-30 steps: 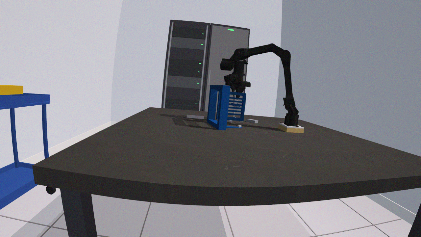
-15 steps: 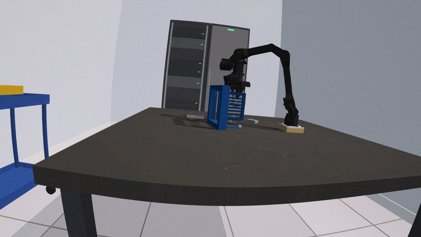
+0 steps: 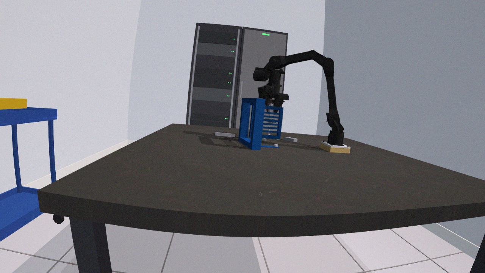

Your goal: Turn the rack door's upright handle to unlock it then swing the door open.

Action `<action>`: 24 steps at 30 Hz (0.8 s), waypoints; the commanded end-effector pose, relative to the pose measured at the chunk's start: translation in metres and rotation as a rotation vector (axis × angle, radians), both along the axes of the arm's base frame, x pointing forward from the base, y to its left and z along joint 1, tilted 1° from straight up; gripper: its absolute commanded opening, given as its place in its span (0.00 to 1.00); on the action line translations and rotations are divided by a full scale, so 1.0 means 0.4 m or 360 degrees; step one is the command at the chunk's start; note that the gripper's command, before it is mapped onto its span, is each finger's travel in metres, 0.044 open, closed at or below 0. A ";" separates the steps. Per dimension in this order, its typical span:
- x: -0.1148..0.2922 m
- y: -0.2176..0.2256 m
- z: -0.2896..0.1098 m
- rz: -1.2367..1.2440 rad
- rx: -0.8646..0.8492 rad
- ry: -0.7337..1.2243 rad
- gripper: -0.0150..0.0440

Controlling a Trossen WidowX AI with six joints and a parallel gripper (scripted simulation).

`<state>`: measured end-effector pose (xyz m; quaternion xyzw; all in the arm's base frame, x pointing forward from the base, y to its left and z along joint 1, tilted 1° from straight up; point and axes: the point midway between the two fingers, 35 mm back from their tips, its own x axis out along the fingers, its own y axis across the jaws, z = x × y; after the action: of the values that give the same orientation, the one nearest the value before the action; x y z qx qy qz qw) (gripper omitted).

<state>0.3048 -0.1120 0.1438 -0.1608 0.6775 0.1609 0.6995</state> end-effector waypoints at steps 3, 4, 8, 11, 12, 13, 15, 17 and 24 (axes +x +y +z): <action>0.001 0.001 0.012 0.0007 0.0007 -0.0002 0.76; 0.002 0.000 0.015 0.0007 0.0006 -0.0002 0.76; 0.002 0.000 0.026 0.0007 0.0006 -0.0003 0.76; 0.003 -0.001 0.035 0.0007 0.0006 -0.0004 0.76; 0.003 -0.001 0.038 0.0007 0.0006 -0.0005 0.76; 0.003 -0.001 0.041 0.0007 0.0006 -0.0005 0.76; 0.003 -0.002 0.047 0.0007 0.0005 -0.0005 0.76; 0.003 -0.002 0.052 0.0006 0.0005 -0.0006 0.76; 0.003 -0.003 0.073 0.0006 0.0004 -0.0008 0.76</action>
<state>0.3055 -0.1135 0.1687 -0.1614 0.6764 0.1598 0.7007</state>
